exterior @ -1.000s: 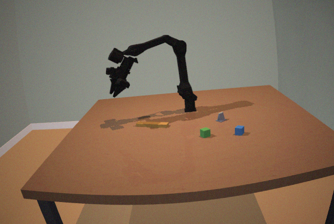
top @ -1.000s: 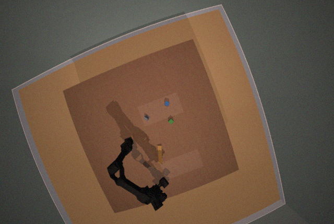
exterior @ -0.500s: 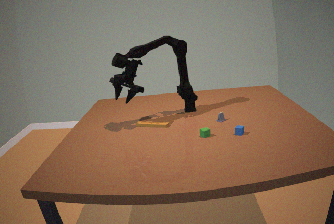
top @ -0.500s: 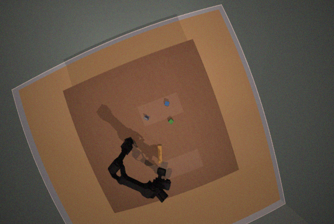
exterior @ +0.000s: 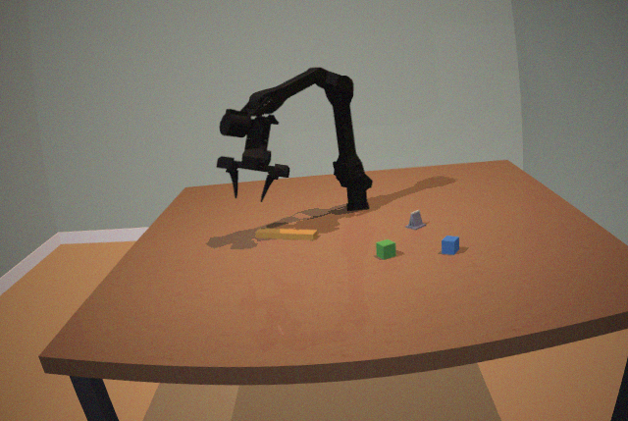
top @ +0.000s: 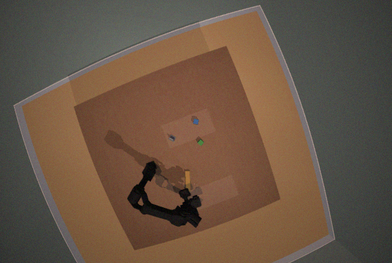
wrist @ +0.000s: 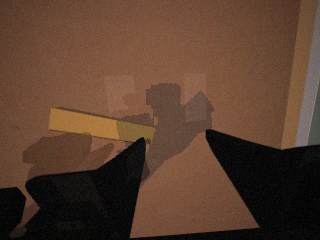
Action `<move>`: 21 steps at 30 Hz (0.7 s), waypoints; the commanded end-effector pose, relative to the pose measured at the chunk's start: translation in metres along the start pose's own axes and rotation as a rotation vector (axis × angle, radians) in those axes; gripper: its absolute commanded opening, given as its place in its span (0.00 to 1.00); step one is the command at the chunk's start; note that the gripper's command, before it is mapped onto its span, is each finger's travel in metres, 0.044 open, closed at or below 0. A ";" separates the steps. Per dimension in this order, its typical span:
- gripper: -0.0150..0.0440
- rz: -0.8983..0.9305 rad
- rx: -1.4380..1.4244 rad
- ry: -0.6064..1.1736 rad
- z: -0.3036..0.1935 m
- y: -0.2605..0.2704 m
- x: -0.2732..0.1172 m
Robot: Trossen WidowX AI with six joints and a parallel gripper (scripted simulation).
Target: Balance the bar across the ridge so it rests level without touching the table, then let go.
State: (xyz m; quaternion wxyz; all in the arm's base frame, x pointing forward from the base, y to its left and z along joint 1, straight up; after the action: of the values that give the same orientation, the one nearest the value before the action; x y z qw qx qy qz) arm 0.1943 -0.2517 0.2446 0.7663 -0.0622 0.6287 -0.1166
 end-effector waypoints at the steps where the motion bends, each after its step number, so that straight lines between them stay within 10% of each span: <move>1: 0.79 0.040 -0.136 0.015 0.003 0.011 0.004; 21: 0.79 0.243 -0.906 0.039 0.018 0.069 0.010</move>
State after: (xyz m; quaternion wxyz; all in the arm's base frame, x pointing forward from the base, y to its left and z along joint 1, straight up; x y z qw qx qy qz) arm 0.2194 -0.1956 0.2254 0.6753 -0.2923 0.6415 0.2170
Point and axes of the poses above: the point midway between the two fingers, 35 mm back from their tips, its own x axis out along the fingers, its own y axis across the jaws, z = x × y, the point moved 10 cm from there along -x, back along the fingers, and after that the axes turned 9 degrees about x, right-handed, at the moved point
